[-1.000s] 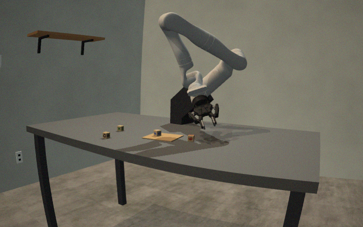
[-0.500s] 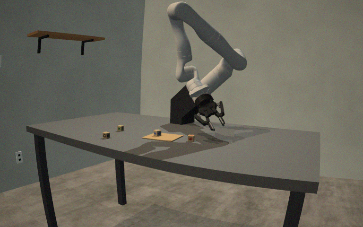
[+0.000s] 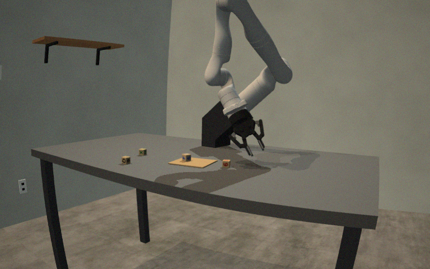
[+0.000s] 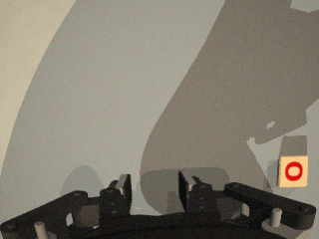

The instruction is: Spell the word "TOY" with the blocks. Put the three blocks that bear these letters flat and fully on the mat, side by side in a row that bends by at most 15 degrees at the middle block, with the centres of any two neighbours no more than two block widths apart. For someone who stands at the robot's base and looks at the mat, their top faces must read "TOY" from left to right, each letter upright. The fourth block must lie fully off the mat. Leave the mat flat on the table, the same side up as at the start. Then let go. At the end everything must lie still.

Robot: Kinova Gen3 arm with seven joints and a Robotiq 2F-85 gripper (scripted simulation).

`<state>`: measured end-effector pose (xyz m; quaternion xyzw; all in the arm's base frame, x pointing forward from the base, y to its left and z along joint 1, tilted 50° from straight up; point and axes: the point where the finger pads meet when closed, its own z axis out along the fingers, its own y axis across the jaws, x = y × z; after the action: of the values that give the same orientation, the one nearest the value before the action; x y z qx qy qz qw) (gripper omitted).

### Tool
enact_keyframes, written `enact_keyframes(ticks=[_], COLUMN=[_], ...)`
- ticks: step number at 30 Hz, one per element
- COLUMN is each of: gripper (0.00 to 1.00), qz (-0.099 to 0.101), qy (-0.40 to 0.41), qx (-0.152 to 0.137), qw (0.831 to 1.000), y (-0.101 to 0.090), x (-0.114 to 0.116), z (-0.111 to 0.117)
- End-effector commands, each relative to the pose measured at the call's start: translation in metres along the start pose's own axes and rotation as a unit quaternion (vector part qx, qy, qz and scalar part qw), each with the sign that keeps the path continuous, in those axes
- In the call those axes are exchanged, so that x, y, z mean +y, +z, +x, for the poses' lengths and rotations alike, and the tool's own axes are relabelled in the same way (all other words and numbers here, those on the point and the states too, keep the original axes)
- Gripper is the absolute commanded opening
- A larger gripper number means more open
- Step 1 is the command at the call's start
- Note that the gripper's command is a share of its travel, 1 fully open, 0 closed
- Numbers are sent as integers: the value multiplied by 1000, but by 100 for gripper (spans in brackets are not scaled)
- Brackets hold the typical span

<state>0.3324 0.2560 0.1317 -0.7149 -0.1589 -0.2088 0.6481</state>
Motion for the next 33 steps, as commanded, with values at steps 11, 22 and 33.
enact_keyframes(ticks=[11, 22, 33], gripper=[41, 41, 41], qz=[-81, -171, -225], qy=[3, 17, 21], qx=[-101, -149, -161], qw=[992, 974, 961], y=[-20, -46, -63], x=[25, 52, 65], z=[1, 15, 29])
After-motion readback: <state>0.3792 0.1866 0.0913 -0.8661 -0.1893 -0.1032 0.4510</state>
